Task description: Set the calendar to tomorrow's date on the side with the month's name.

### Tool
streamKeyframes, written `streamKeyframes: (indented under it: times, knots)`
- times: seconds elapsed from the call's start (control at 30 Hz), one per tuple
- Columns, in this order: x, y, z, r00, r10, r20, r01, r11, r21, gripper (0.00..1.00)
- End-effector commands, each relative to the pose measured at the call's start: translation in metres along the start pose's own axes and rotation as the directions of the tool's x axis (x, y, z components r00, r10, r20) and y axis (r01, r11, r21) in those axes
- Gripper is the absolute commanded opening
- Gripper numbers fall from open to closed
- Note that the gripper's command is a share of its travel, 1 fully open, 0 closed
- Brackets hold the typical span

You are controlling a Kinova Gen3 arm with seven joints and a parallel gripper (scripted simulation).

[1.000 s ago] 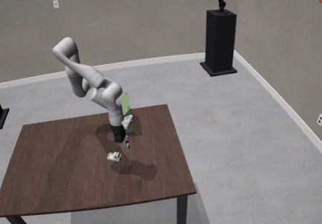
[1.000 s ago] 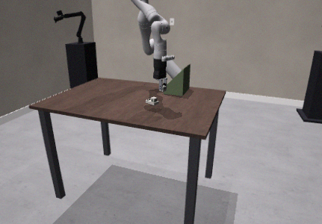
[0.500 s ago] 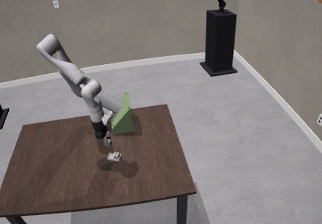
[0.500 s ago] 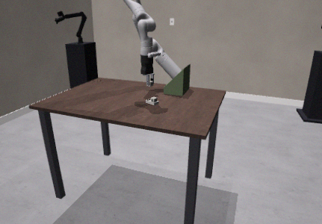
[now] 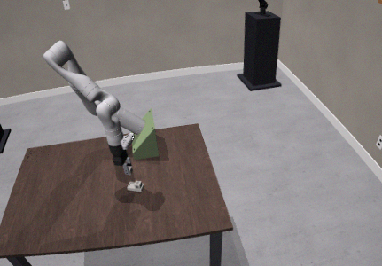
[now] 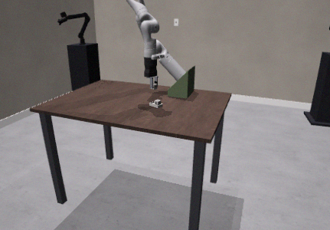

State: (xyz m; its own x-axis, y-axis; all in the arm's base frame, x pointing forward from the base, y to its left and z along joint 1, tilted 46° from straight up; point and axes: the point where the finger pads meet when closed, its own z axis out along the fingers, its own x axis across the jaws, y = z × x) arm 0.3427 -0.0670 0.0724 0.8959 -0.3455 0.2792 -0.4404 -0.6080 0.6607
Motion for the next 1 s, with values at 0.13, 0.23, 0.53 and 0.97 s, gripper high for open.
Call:
streamKeyframes:
  times: [0.13, 0.23, 0.53, 0.97]
  knots:
    - [-0.001, 0.001, 0.014, 1.0, 0.0, 0.001, 0.0, 1.0, -0.003, 0.57]
    - [-0.001, 0.001, 0.024, 1.0, 0.0, 0.001, 0.0, 1.0, -0.003, 0.57]
    - [-0.001, 0.001, 0.047, 1.0, 0.0, 0.001, 0.0, 1.0, -0.003, 0.57]
    - [-0.001, 0.001, 0.06, 1.0, 0.0, 0.001, 0.0, 1.0, -0.003, 0.57]
